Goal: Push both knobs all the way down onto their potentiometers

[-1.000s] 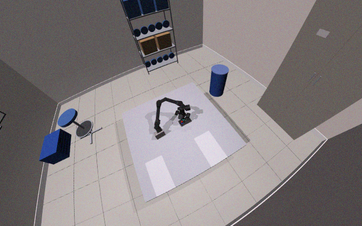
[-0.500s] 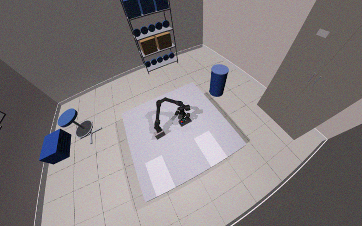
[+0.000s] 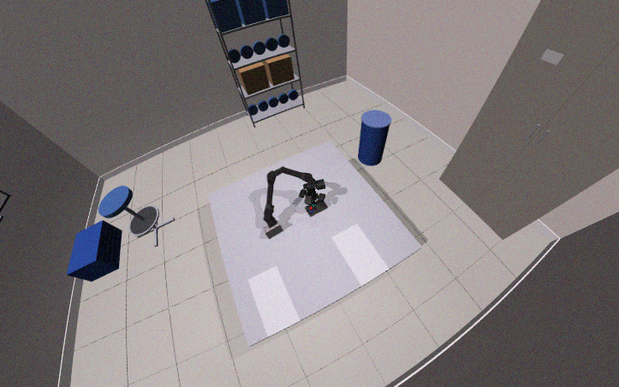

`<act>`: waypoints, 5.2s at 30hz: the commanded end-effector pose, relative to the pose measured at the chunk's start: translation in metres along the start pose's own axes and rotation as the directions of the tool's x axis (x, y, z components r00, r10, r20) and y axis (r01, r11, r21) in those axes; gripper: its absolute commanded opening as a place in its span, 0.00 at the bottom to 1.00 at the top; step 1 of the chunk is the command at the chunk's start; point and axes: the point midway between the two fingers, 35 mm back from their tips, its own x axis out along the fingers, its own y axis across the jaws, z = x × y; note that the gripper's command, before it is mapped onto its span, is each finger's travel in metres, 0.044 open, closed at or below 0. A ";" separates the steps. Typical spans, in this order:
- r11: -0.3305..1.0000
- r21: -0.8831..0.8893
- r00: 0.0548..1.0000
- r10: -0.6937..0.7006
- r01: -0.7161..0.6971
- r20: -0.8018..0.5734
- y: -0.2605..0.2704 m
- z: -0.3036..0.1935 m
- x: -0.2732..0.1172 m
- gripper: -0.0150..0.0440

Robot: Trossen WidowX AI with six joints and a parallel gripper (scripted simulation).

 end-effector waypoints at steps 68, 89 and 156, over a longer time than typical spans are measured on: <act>1.000 -0.015 1.000 -0.014 0.014 0.006 -0.001 -0.003 0.026 0.25; 1.000 -0.015 1.000 -0.014 0.014 0.006 -0.001 -0.003 0.027 0.25; 1.000 -0.015 1.000 -0.014 0.014 0.006 -0.002 -0.003 0.030 0.25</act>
